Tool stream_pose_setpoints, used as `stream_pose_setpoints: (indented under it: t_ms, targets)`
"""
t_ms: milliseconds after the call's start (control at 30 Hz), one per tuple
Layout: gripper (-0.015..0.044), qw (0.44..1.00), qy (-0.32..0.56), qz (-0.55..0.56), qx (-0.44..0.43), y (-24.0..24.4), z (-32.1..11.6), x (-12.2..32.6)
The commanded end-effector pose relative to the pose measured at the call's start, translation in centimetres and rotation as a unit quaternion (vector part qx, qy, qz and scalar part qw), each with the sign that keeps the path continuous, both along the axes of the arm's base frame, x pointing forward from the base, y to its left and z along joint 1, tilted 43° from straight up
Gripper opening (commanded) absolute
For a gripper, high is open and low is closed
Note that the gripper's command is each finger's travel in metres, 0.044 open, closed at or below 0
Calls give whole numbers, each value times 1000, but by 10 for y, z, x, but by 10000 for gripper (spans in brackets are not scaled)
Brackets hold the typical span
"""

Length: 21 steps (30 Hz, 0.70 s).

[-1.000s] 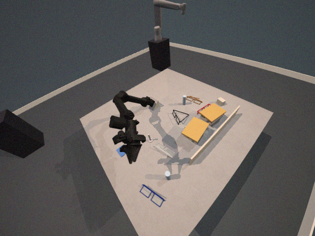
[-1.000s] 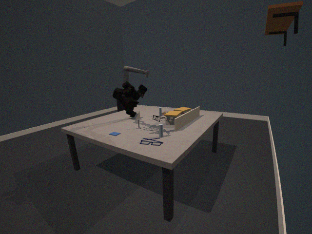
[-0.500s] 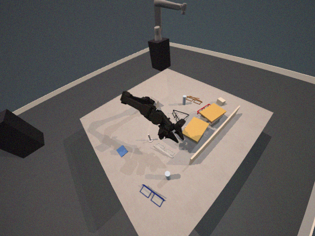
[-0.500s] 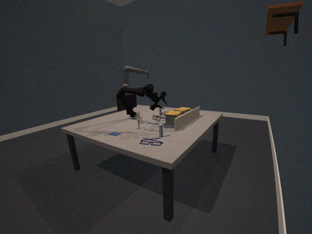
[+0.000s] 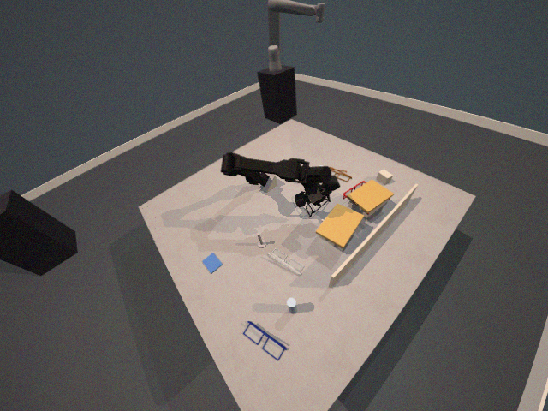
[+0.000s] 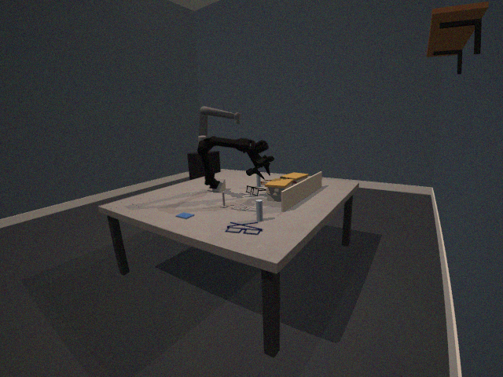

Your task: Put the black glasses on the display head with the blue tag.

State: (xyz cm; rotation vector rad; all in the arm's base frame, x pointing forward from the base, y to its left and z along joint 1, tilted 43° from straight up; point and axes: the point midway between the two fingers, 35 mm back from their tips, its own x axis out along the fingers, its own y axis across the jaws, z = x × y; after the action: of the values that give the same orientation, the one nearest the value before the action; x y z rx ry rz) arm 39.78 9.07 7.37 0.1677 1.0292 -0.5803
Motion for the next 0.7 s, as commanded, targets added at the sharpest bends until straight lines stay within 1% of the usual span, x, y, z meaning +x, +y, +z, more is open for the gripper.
stream_pose_setpoints:
  t_ms: [0,167,233,400,500,667]
  targets:
    - [200,996,80,-12,-45,7,-32,-47]
    - [200,973,180,-31,-141,5,-58,-120]
    - [200,964,200,-35,-170,2,-60,-137]
    - [200,963,202,-35,-174,2,-60,-137]
    - [121,963,202,-35,-174,2,-60,-137]
    - [120,963,202,-35,-174,2,-60,-137]
